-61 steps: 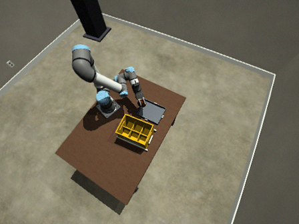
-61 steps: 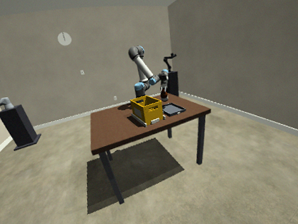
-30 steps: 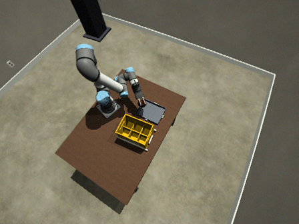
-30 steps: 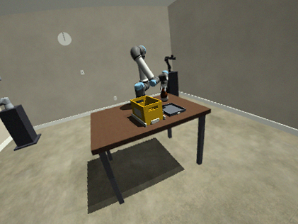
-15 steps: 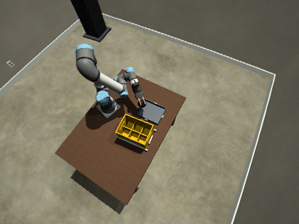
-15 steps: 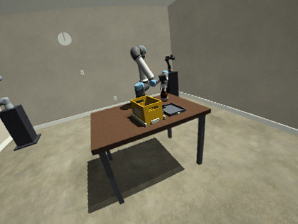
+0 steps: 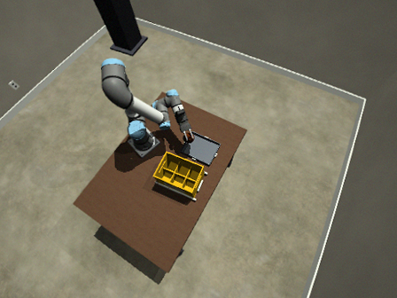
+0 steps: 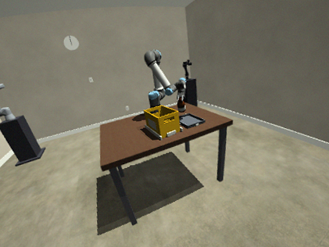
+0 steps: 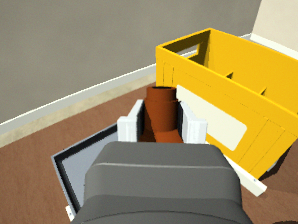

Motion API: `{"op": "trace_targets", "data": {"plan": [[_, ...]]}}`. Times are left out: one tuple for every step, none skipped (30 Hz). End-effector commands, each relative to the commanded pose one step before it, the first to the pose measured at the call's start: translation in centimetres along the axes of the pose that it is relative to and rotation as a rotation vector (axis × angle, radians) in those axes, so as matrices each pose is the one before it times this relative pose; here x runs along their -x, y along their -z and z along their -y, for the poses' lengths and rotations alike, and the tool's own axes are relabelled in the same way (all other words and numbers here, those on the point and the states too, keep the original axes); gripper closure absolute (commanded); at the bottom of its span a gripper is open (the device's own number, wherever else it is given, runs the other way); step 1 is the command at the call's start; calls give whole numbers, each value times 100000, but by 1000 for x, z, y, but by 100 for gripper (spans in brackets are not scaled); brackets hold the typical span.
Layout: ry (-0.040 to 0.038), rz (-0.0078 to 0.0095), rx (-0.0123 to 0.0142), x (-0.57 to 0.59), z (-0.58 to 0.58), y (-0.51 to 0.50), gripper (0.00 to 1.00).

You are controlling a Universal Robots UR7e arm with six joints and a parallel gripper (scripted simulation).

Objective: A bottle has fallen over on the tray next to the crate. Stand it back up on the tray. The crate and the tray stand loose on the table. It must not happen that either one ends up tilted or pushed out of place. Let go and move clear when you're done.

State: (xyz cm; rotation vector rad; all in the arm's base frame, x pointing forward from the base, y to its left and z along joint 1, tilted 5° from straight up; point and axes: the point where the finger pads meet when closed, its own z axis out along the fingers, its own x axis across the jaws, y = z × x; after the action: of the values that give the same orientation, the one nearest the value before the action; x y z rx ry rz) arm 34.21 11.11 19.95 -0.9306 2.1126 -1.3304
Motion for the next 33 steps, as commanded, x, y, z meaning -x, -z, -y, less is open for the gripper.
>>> {"op": "trace_targets", "data": {"plan": [[757,92,-1696,-11,-184,-31,100],[21,27,-480,25,5,-9,100],[0,0,0,0,0,0,100],[0,0,0,0,0,0,100],[0,36,-530,34,12,-8,100],[33,22,-565,19,0,-10,100],[20,25,-605,23,4,-9,100],[16,24,-639,23,4,-8,100],[15,21,-668,20,3,-6,100],[13,17,-691,17,2,-5,100],[11,13,-709,13,1,-3,100],[8,8,-721,9,0,-2,100],[6,2,-728,4,-2,0,100],[3,-3,-728,0,-3,2,100],[1,-8,-723,-5,-4,4,100],[-2,-14,-712,-9,-5,6,100],[-4,-18,-696,-14,-6,7,100],[-7,-23,-674,-17,-7,9,100],[-8,-26,-648,-21,-8,10,100],[0,0,0,0,0,0,100],[0,0,0,0,0,0,100],[-10,-29,-617,-23,-8,11,100],[-11,-32,-581,-25,-8,12,100],[-12,-33,-542,-26,-8,12,100],[-12,-33,-500,-27,-8,12,100],[-12,-33,-455,-27,-8,12,100],[-12,-31,-408,-26,-7,11,100],[-11,-29,-360,-24,-7,10,100],[-10,-26,-312,-22,-6,9,100],[-9,-23,-263,-19,-5,8,100],[-8,-20,-216,-16,-4,7,100],[-6,-16,-171,-13,-3,6,100],[-13,-41,-130,-16,0,-4,100]]}}
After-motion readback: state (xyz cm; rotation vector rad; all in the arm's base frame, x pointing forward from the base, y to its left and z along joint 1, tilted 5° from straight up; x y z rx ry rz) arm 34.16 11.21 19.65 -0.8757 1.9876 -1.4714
